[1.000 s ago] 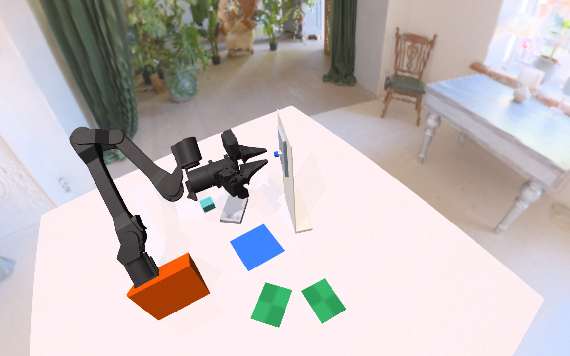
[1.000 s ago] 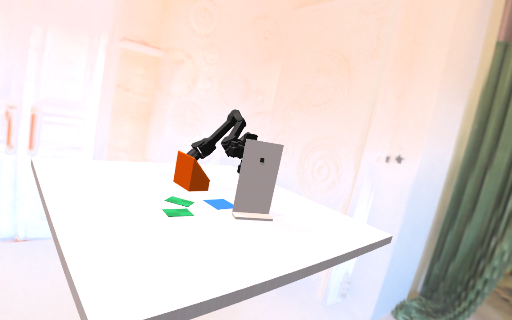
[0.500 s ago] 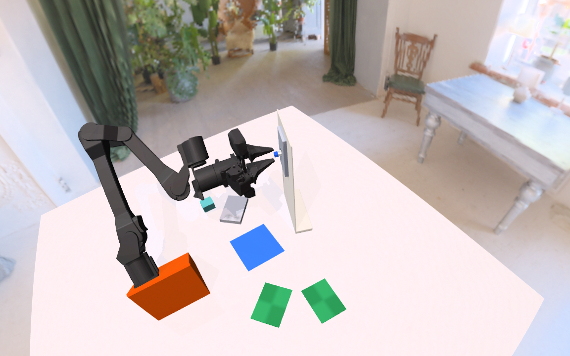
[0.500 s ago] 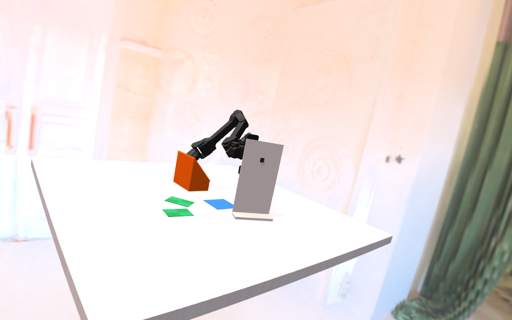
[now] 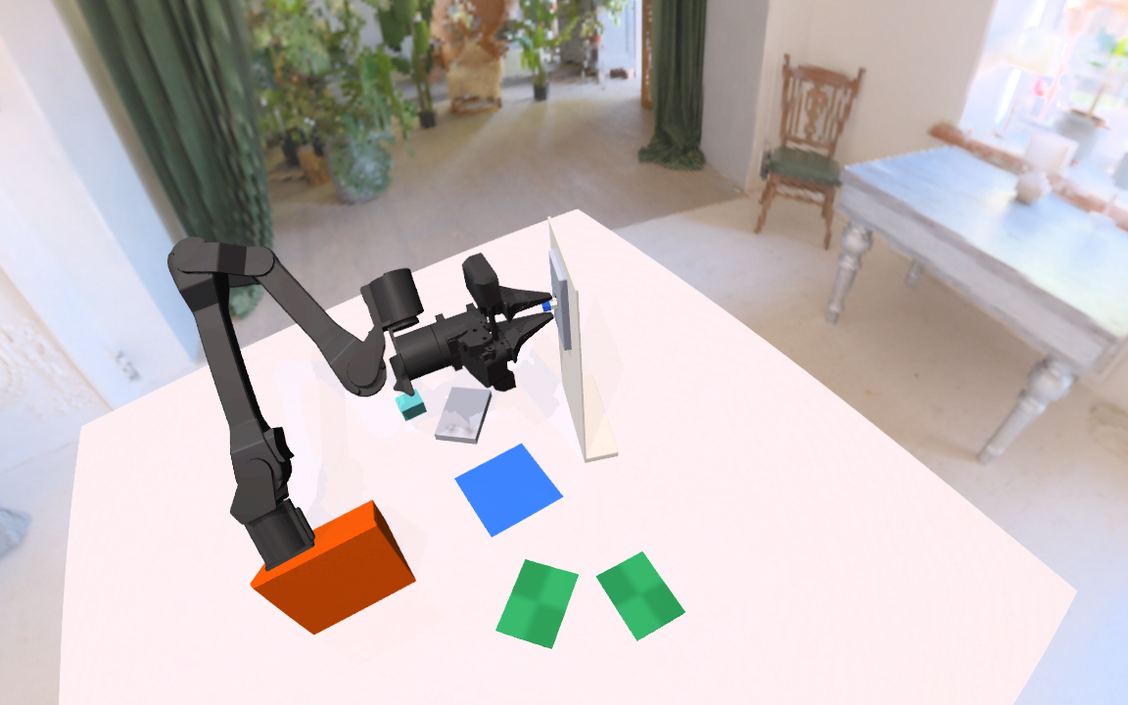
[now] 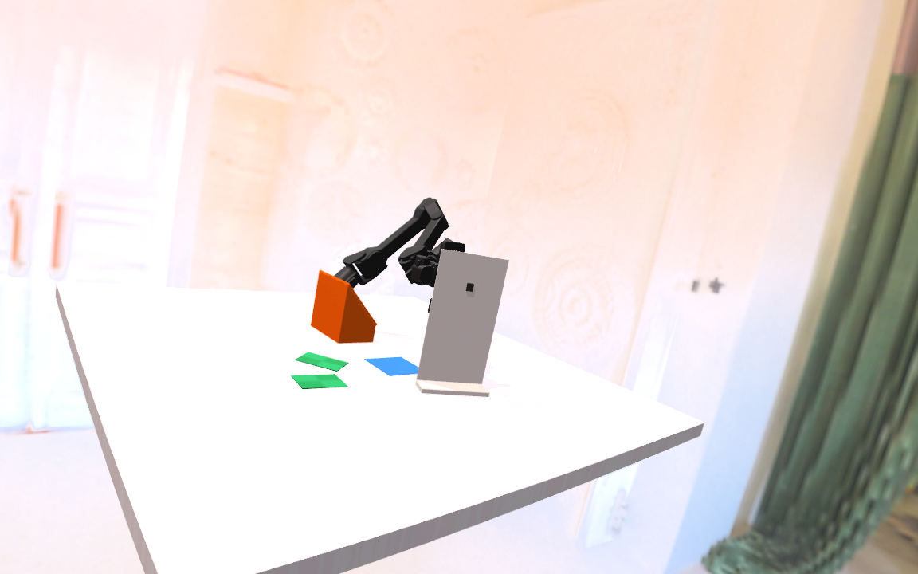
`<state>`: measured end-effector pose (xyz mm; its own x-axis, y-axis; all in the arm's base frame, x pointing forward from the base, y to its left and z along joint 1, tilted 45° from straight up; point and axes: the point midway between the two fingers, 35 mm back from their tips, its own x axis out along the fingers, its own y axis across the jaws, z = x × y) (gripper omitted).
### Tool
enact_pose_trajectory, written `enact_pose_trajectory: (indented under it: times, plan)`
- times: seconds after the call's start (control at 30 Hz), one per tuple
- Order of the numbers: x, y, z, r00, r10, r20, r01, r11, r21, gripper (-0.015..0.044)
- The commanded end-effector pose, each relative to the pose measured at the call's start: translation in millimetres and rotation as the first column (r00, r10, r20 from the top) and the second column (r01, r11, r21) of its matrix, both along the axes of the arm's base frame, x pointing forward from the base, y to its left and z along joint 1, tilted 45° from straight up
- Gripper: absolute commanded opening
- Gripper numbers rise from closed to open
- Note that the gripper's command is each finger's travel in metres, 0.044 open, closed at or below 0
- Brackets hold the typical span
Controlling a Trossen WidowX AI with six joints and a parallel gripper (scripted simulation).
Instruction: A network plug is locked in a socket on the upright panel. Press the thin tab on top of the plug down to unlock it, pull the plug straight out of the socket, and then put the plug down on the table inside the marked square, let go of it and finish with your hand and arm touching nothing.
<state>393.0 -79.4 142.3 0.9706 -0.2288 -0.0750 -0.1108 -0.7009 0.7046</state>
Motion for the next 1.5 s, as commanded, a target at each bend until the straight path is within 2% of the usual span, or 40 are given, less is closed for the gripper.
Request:
enact_pose_trajectory:
  times: [0.0, 0.6, 1.47]
  plan:
    - [1, 0, 1, 1.0, 0.003, 0.004, -0.003, 1.0, -0.006, 0.0116]
    - [1, 0, 1, 1.0, 0.003, 0.004, -0.003, 1.0, -0.006, 0.0]
    - [-9, 4, 4, 1.0, 0.003, 0.003, -0.003, 1.0, -0.006, 0.0]
